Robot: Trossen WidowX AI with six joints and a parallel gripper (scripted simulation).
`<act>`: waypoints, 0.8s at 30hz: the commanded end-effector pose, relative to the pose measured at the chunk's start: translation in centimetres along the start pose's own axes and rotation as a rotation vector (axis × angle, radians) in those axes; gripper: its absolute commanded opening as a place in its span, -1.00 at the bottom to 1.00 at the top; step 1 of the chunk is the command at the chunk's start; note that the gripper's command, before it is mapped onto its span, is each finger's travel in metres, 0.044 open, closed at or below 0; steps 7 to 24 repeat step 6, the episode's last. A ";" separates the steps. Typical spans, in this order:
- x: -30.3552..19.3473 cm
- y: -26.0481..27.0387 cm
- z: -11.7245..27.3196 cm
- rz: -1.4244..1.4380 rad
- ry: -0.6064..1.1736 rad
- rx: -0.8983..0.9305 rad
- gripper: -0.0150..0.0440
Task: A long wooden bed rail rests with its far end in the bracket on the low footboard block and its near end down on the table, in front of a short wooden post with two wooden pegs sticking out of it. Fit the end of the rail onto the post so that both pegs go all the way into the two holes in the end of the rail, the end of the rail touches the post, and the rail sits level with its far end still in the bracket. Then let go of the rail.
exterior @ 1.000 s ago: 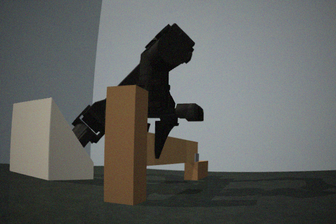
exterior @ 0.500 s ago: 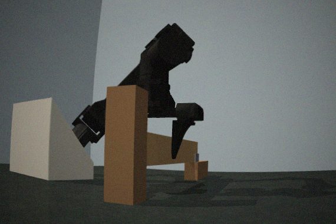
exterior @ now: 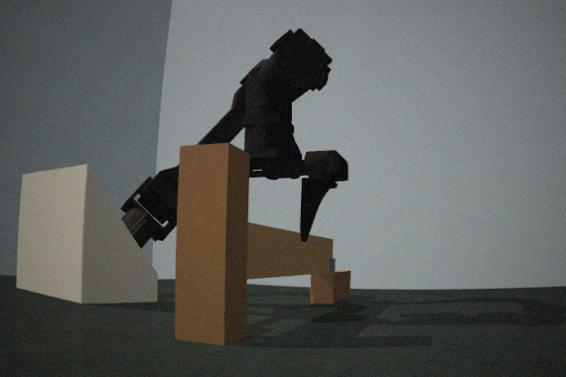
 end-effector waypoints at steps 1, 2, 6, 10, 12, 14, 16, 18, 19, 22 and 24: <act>0.1 0.1 0.1 0.001 0.000 0.006 1.00; 0.1 0.1 0.1 0.001 0.000 0.006 1.00; 0.1 0.1 0.1 0.001 0.000 0.006 1.00; 0.1 0.1 0.1 0.001 0.000 0.006 1.00; 0.1 0.1 0.1 0.001 0.000 0.006 1.00; 0.1 0.1 0.1 0.001 0.000 0.006 1.00; 0.1 0.1 0.1 0.001 0.000 0.006 1.00; 0.1 0.1 0.1 0.001 0.000 0.006 1.00; 0.1 0.1 0.1 0.001 0.000 0.006 1.00; 0.1 0.1 0.1 0.001 0.000 0.006 1.00; 0.1 0.1 0.1 0.001 0.000 0.006 1.00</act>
Point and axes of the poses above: the point midway between the two fingers, 35 mm back from their tips, its own z axis back along the fingers, its own y axis across the jaws, x = y × z, the point moved 8 cm from there along z, back along the fingers, and after that the axes turned 8 degrees about z, right-handed, at the moved point
